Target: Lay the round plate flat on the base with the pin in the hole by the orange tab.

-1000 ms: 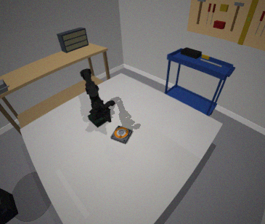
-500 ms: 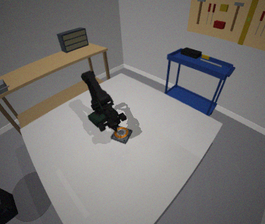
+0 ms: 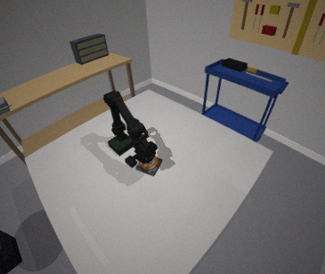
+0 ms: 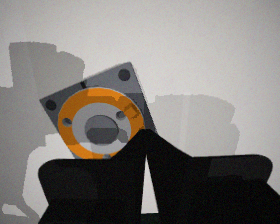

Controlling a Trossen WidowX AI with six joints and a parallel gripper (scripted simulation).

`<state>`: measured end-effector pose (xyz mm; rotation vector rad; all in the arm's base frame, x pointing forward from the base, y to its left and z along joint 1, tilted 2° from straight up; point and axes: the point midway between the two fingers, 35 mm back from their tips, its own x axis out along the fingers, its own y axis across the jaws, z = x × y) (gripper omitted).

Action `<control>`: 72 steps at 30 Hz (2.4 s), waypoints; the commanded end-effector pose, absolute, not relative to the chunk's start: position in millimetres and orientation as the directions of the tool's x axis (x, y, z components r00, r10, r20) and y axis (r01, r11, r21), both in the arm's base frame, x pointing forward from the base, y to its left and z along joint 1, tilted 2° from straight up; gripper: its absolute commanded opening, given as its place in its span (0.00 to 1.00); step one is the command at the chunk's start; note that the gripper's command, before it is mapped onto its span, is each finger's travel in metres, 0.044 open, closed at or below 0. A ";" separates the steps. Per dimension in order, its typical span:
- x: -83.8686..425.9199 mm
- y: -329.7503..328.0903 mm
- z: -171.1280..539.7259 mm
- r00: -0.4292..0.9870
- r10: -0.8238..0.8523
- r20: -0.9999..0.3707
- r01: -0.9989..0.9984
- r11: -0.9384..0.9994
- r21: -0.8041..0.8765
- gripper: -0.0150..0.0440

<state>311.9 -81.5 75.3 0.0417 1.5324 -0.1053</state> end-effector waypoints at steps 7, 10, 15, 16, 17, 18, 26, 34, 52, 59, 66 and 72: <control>308.1 -82.7 35.2 0.011 -0.042 -0.999 0.088 0.995 -0.041 0.25; 309.4 -82.4 35.3 0.011 -0.042 -0.999 0.088 0.995 -0.041 0.25; 315.3 -81.0 35.4 0.012 -0.042 -0.999 0.088 0.995 -0.041 0.25; 316.6 -80.7 35.4 0.012 -0.042 -0.999 0.088 0.995 -0.041 0.25; 317.9 -80.5 35.5 0.012 -0.042 -0.999 0.088 0.995 -0.041 0.25; 319.3 -80.1 35.4 0.012 -0.042 -0.999 0.088 0.995 -0.041 0.25; 329.9 -73.1 34.0 0.013 -0.041 -0.999 0.088 0.995 -0.040 0.25; 339.0 -65.0 35.0 0.014 -0.040 -0.999 0.088 0.995 -0.039 0.25; 349.2 -46.2 36.5 0.015 -0.038 -0.999 0.088 0.995 -0.037 0.25; 351.1 -39.1 36.5 0.015 -0.038 -0.999 0.088 0.995 -0.036 0.25; 351.3 -33.3 36.5 0.015 -0.037 -0.999 0.088 0.995 -0.035 0.25; 351.2 -29.1 35.9 0.015 -0.036 -0.999 0.088 0.995 -0.035 0.25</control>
